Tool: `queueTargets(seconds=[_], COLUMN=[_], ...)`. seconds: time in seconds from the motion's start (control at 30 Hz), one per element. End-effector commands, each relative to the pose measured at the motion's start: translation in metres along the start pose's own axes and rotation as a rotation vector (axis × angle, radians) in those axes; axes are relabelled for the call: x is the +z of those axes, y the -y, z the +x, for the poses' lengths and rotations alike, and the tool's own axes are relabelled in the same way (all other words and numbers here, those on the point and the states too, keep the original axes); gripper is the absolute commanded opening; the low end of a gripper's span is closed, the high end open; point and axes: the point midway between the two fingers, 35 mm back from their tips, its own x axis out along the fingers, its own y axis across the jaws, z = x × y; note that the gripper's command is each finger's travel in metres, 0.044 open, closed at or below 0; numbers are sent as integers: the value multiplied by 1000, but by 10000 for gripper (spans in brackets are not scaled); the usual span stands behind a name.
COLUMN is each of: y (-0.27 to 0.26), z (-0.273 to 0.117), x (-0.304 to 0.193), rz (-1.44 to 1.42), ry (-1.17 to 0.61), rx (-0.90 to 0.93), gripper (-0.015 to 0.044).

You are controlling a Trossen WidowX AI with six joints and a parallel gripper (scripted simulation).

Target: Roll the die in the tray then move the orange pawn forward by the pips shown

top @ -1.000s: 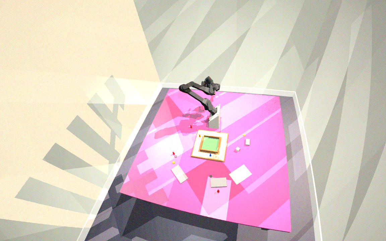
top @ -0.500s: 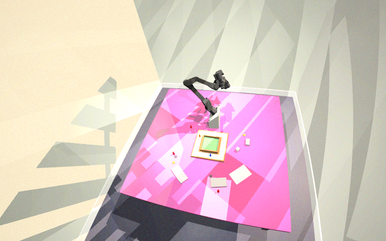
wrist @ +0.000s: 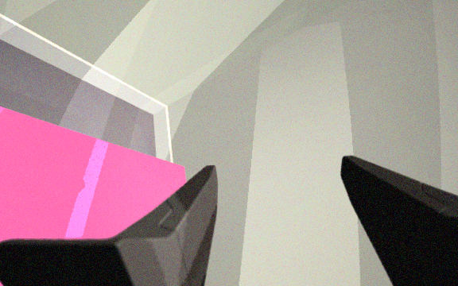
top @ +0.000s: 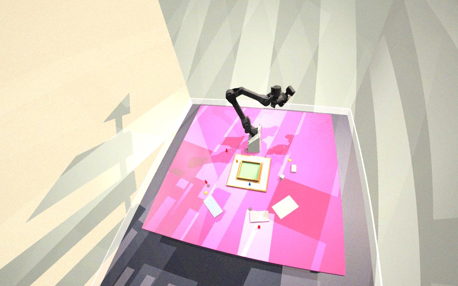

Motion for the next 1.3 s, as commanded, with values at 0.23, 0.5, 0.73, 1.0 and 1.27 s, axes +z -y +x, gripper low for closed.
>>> queueTargets(seconds=[0.23,0.5,0.73,1.0,1.27], y=[43,35,3,-55,-127], z=[-41,-100,-158,-227,-294], x=[-166,-269,-339,-395,-425], rz=[937,1491,1968,2422,2712], ry=[-416,-667,-882,-1138,-1437], rx=[-246,-489,-761,-1145,-1624], gripper=[275,275,275,275,275])
